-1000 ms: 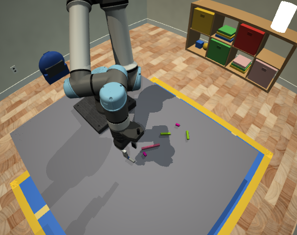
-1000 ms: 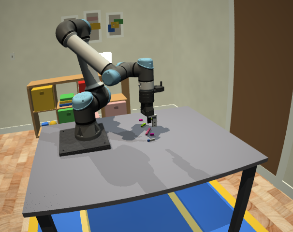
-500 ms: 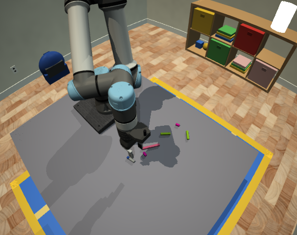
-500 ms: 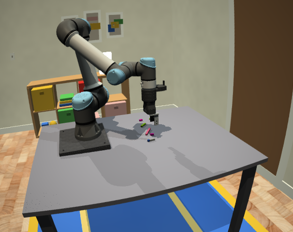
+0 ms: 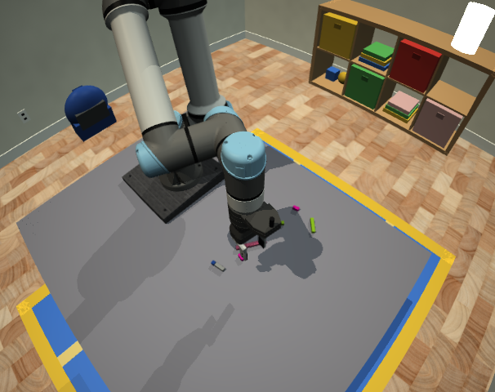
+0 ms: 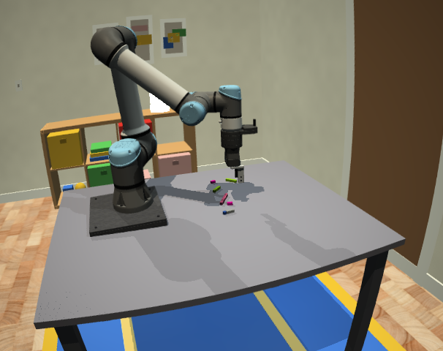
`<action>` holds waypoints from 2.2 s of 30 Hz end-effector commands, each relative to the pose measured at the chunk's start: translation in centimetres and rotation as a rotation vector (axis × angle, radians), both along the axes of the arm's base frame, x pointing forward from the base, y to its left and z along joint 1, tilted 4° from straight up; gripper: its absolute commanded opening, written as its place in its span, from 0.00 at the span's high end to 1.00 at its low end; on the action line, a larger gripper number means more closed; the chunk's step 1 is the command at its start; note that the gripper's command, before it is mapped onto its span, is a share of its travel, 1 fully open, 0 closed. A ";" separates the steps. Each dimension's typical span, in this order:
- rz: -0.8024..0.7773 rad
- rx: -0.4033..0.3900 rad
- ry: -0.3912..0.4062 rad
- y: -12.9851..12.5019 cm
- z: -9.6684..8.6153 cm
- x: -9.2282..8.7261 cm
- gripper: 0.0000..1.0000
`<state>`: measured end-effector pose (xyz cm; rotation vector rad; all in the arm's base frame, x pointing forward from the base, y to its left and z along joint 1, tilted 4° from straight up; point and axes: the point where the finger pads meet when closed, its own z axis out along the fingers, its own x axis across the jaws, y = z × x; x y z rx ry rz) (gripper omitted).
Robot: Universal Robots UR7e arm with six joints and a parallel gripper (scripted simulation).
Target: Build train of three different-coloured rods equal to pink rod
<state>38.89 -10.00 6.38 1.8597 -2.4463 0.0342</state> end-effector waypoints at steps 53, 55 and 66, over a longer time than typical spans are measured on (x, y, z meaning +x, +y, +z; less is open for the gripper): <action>-0.652 -0.033 -0.037 21.3 -3.8 6.4 0.46; -0.652 -0.033 -0.037 21.3 -3.8 6.4 0.46; -0.652 -0.033 -0.037 21.3 -3.8 6.4 0.46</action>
